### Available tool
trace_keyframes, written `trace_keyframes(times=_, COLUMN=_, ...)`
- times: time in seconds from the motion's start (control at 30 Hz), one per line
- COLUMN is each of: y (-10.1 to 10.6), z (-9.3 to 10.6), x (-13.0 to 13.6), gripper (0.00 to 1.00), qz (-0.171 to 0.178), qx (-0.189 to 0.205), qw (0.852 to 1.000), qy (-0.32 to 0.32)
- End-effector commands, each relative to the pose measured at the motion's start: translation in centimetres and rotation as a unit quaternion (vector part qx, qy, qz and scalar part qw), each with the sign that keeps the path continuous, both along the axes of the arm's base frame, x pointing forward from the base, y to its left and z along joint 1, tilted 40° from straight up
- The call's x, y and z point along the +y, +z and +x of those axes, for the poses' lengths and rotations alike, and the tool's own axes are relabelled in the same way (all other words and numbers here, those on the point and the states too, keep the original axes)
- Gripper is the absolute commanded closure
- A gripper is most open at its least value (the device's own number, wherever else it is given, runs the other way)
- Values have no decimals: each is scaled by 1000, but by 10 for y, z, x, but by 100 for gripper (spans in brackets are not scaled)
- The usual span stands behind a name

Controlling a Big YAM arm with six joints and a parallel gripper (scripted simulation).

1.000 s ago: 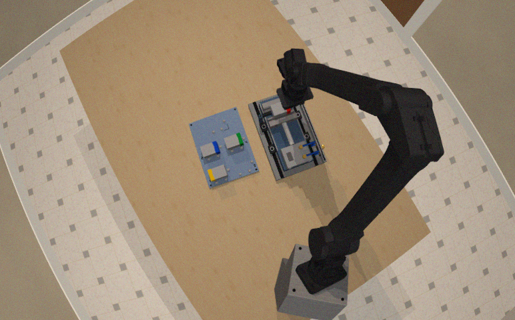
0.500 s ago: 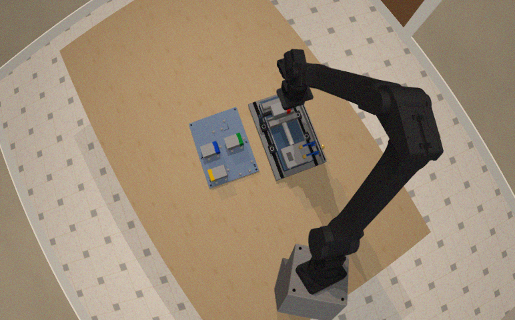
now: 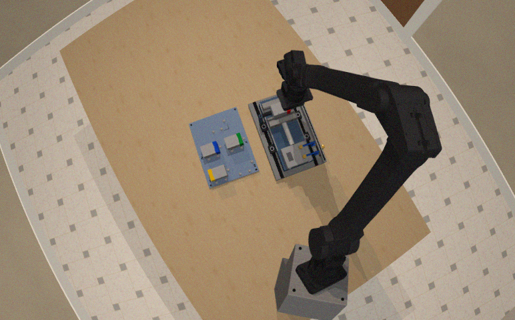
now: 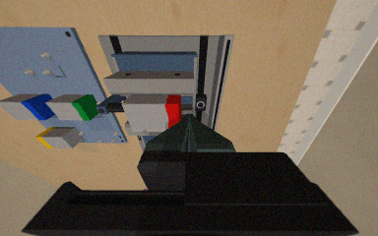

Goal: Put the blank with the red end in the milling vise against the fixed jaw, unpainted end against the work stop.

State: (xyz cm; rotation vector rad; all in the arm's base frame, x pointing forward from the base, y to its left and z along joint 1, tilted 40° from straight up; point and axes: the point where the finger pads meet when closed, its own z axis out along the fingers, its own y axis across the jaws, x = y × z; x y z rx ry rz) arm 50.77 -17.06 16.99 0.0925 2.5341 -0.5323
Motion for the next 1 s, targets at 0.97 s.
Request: trace_keyframes(times=0.97, y=8, z=17, x=-13, gripper=100, qz=-6, qx=-19, qw=1000, qy=-3)
